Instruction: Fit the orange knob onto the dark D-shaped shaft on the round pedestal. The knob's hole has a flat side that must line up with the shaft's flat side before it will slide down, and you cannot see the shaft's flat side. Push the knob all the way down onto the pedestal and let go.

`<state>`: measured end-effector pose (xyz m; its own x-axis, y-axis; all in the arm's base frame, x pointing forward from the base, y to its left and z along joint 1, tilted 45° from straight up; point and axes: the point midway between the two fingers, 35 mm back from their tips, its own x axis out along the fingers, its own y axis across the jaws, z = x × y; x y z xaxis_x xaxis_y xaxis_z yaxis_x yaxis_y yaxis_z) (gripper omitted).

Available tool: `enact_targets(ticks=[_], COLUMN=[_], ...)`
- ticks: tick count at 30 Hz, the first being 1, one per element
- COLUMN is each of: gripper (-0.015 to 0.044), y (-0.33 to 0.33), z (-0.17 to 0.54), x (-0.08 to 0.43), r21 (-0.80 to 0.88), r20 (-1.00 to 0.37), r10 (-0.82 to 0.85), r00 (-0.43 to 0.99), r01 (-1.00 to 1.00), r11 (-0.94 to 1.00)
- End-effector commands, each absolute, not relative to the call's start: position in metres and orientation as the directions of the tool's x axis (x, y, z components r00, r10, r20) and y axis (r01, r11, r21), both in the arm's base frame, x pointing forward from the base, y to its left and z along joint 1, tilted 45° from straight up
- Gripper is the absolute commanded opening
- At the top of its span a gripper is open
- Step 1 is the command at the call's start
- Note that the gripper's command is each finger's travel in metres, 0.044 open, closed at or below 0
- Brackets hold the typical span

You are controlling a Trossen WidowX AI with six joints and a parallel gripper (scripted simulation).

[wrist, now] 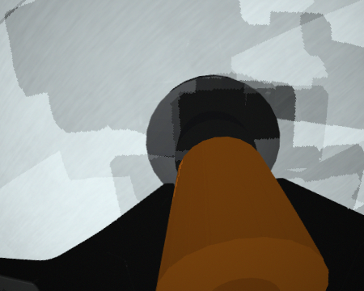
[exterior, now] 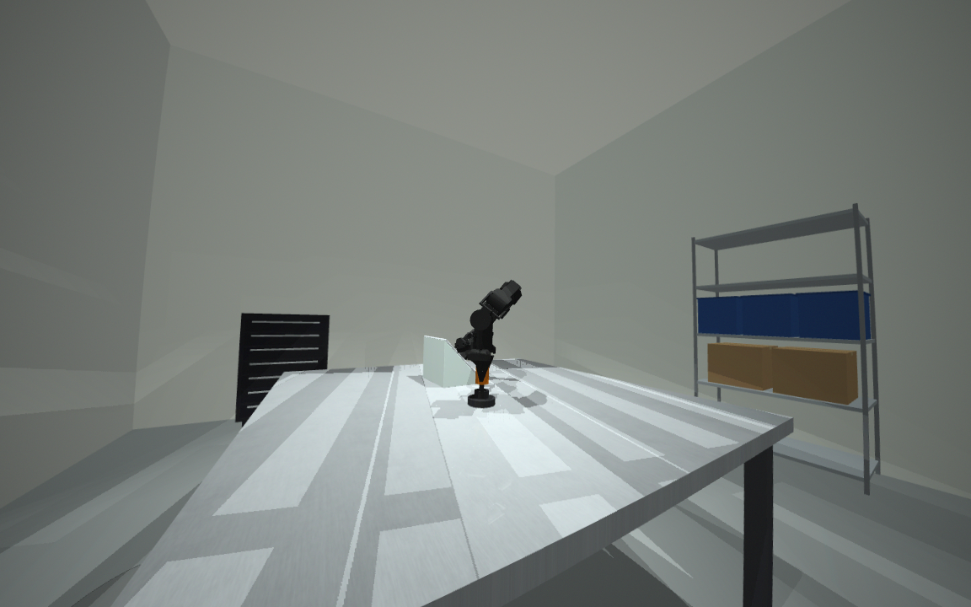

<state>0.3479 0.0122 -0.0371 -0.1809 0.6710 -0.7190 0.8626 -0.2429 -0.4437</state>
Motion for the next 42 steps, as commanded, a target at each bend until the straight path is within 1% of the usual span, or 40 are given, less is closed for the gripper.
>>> enact_targets(ticks=[1, 39, 42], gripper=[0.0, 0.0, 0.0], y=[0.0082, 0.0094, 0.0089], z=[-0.0372, -0.0369, -0.0367], x=[0.3482, 0.3467, 0.3467], r21=[-0.44, -0.441, -0.469], r20=[-0.72, -0.72, -0.72], r10=[0.672, 0.672, 0.672], r00=[-0.173, -0.173, -0.173], r01=[0.862, 0.862, 0.836], r11=[-0.25, -0.25, -0.287])
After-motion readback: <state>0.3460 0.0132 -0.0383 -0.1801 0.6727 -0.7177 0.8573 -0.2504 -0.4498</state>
